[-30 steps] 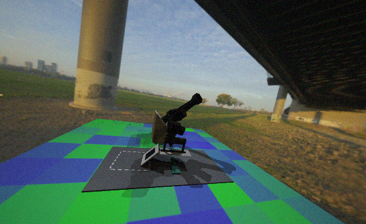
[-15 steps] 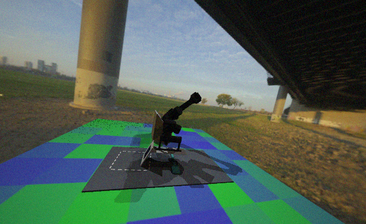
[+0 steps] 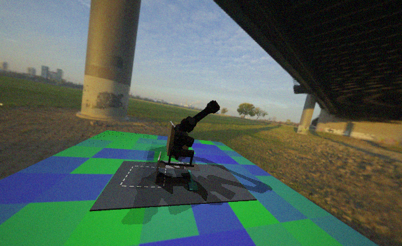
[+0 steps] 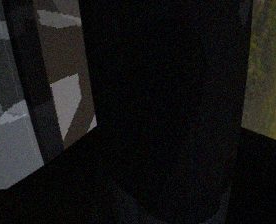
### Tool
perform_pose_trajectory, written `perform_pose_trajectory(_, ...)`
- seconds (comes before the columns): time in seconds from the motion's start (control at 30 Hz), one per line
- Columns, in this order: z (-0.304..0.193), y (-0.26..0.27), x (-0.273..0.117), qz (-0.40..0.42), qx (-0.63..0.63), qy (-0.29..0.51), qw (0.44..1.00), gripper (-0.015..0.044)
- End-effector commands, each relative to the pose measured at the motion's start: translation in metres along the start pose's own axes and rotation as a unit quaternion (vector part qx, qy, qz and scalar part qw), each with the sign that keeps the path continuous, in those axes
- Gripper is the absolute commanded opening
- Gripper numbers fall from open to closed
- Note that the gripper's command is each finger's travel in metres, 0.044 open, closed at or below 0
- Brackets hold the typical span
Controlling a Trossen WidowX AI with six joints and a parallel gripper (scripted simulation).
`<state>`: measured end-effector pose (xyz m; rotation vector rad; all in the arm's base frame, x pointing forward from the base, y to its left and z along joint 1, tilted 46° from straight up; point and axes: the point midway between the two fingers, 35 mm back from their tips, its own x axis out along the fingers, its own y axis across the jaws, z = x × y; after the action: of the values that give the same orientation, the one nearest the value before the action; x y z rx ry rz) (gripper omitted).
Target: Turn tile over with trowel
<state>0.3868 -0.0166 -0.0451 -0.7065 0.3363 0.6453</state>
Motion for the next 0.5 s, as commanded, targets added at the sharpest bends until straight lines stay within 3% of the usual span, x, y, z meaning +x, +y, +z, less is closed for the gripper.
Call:
perform_pose_trajectory(0.0,-0.004,-0.004,0.0,-0.007,-0.004,-0.001,1.0,0.0)
perform_pose_trajectory(0.47,-0.015,0.0,0.004,-0.007,-0.004,-0.001,1.0,0.0)
